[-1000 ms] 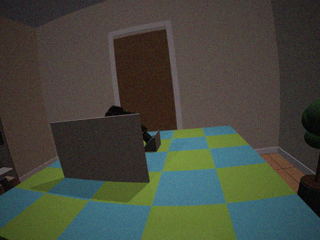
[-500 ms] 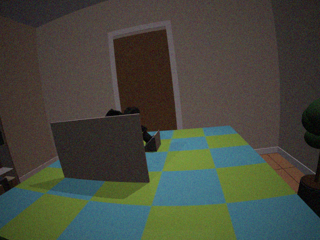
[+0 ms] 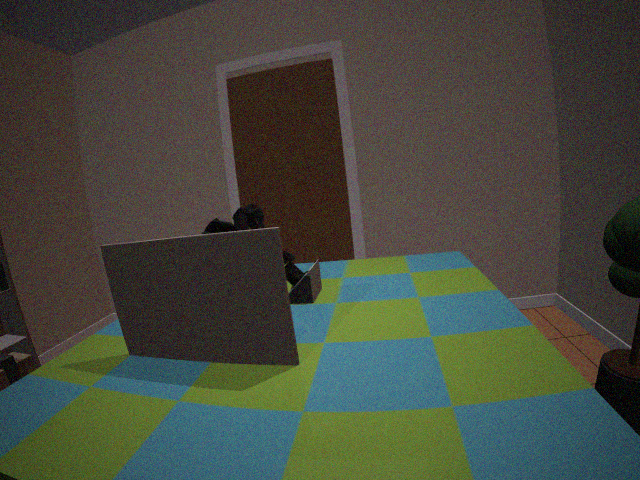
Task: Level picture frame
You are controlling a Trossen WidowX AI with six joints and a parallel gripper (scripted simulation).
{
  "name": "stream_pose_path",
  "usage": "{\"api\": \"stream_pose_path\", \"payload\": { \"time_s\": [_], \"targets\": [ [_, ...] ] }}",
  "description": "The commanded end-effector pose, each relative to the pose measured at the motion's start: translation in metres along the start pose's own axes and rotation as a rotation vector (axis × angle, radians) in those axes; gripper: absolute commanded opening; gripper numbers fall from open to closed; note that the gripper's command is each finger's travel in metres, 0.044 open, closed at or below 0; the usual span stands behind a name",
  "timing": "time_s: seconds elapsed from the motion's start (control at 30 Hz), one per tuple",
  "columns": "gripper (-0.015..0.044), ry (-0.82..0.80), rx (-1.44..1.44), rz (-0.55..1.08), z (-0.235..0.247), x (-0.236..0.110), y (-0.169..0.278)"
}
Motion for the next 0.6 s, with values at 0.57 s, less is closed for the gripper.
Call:
{"api": "stream_pose_path", "payload": {
  "time_s": [0.57],
  "targets": [
    [0.0260,-0.004,0.005,0.001,-0.002,0.039,0.007]
  ]
}}
Point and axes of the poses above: the point midway between the two fingers, 35 mm back from their tips, its own x axis out along the fingers, its own z axis across the jaws, y = z × x, the point moved 10 cm from there along -x, back along the fingers, and after that the axes turned 14 degrees about -x, right-handed, at the moved point
